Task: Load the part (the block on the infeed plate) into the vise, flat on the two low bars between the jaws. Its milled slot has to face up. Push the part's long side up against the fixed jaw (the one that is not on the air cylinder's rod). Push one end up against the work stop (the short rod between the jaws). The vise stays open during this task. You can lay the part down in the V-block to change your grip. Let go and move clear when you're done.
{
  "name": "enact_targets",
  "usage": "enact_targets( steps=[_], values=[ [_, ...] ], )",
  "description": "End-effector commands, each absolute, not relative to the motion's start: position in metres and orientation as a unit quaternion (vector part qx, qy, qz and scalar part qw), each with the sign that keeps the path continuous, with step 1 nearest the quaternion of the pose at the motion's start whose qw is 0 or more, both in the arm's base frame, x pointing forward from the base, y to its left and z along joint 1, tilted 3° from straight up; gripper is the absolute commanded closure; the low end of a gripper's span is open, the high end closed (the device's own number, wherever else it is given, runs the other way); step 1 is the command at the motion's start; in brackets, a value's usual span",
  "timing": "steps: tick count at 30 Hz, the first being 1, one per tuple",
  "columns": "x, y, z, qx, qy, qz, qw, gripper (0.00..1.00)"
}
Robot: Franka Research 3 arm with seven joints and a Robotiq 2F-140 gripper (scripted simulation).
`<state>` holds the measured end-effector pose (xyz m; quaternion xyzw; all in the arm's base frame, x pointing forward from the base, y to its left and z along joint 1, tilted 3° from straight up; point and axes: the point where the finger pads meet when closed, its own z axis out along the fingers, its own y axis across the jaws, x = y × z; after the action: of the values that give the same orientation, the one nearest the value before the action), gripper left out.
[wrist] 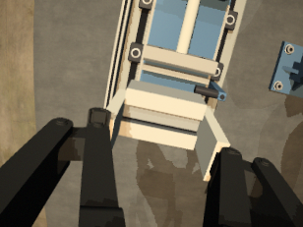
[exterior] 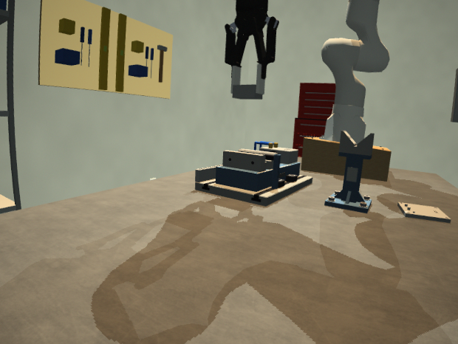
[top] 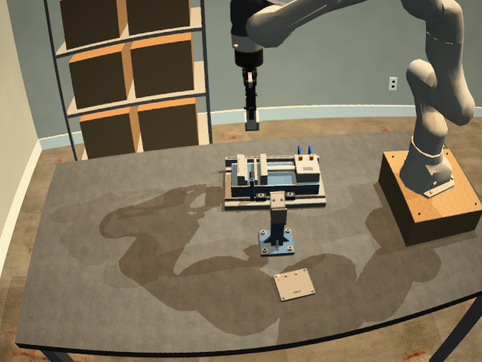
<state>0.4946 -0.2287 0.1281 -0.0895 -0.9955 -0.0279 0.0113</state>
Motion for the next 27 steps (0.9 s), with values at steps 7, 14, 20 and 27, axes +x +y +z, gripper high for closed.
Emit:
enact_targets(
  steps=[7,14,20,27],
  values=[
    [0.496,-0.229,0.125,-0.098,-0.995,-0.028,0.01,1.0],
    [0.496,-0.228,0.118,-0.098,-0.995,-0.028,0.01,1.0],
    [0.496,-0.228,0.11,-0.098,-0.995,-0.028,0.01,1.0],
    [0.496,-0.227,0.101,-0.098,-0.995,-0.028,0.01,1.0]
  ],
)
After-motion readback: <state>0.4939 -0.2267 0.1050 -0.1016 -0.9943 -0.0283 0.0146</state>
